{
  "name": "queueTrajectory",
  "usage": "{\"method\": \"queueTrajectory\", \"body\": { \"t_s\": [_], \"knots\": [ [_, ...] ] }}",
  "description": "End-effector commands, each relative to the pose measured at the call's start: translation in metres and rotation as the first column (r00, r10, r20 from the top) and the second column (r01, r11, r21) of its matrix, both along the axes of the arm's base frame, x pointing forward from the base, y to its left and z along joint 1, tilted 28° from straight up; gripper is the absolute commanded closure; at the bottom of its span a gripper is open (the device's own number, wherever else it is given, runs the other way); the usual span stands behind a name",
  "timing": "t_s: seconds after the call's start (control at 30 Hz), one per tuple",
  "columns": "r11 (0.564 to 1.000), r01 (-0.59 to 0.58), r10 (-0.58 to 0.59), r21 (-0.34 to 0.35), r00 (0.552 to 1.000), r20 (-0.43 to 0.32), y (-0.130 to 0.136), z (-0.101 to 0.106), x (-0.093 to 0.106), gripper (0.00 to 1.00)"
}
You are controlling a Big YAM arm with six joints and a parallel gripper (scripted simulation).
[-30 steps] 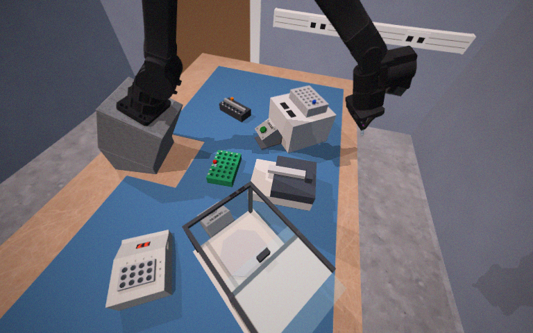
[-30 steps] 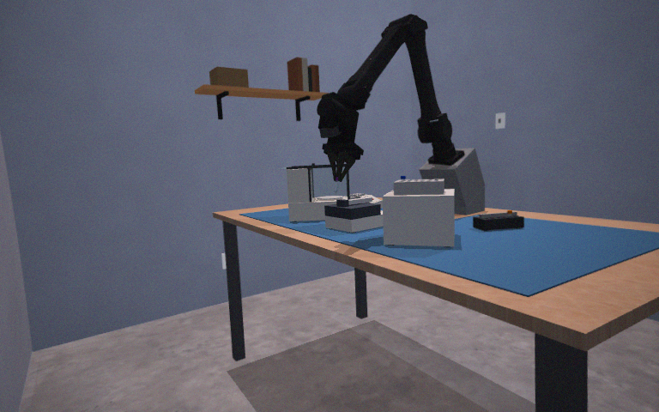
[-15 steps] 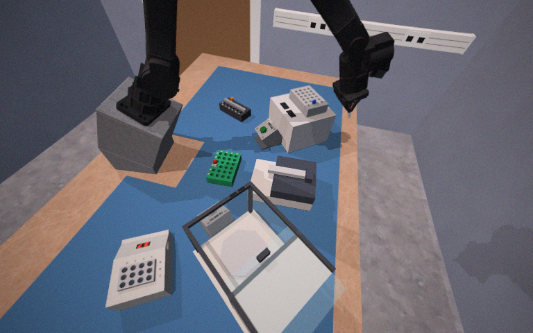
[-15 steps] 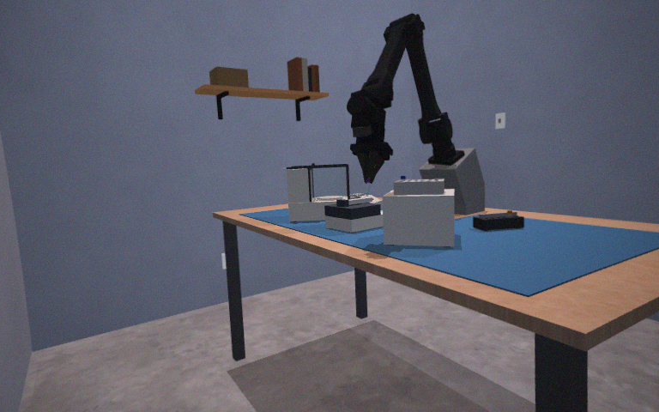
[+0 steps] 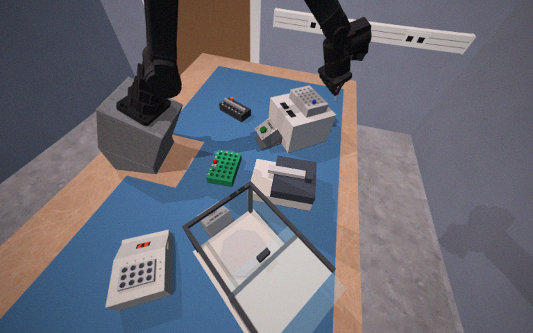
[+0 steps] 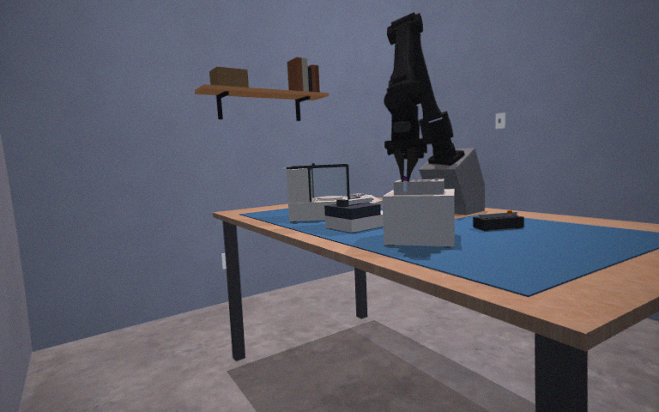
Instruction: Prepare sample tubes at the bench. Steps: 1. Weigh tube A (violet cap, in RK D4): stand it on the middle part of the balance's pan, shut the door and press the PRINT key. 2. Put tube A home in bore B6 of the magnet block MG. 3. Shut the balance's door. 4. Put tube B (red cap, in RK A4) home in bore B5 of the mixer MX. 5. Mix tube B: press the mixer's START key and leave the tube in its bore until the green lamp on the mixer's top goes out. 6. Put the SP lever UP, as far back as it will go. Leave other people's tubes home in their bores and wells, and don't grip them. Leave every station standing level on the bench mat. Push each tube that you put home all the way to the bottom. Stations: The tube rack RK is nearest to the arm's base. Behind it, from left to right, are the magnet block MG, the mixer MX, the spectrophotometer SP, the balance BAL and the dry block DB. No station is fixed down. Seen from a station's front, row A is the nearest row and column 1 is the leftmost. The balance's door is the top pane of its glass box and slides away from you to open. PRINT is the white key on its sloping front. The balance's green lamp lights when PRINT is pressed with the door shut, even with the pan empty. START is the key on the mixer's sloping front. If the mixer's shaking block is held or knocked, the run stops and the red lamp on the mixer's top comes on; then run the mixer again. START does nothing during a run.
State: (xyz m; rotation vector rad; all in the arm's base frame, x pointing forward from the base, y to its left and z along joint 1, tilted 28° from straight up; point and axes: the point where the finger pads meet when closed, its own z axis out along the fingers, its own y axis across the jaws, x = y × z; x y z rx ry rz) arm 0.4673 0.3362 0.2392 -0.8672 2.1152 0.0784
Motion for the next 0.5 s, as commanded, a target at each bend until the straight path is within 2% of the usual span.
{"method": "queueTrajectory", "body": {
  "t_s": [0.0,0.03,0.07,0.17,0.2,0.27,0.3,0.37,0.43,0.47],
  "knots": [
    [0.999,-0.019,0.019,0.027,1.0,0.001,0.028,-0.004,-0.014,0.91],
    [0.998,-0.056,0.056,0.038,0.998,0.023,0.032,0.008,-0.023,0.91],
    [0.996,-0.086,0.085,0.022,0.995,0.043,0.037,0.012,-0.029,0.91],
    [0.997,-0.07,0.069,0.018,0.997,0.014,0.055,-0.009,-0.042,0.91],
    [0.995,-0.102,0.101,0.02,0.994,0.031,0.059,-0.002,-0.049,0.91],
    [0.995,-0.102,0.101,0.02,0.994,0.031,0.059,-0.002,-0.049,0.91],
    [0.991,-0.134,0.134,0.001,0.99,0.042,0.065,-0.003,-0.056,0.91],
    [0.993,-0.12,0.12,0.001,0.993,0.017,0.078,-0.02,-0.066,0.91],
    [0.983,-0.184,0.185,-0.012,0.982,0.048,0.087,-0.011,-0.081,0.91],
    [0.985,-0.17,0.17,-0.006,0.985,0.034,0.092,-0.019,-0.087,0.91]
  ]
}}
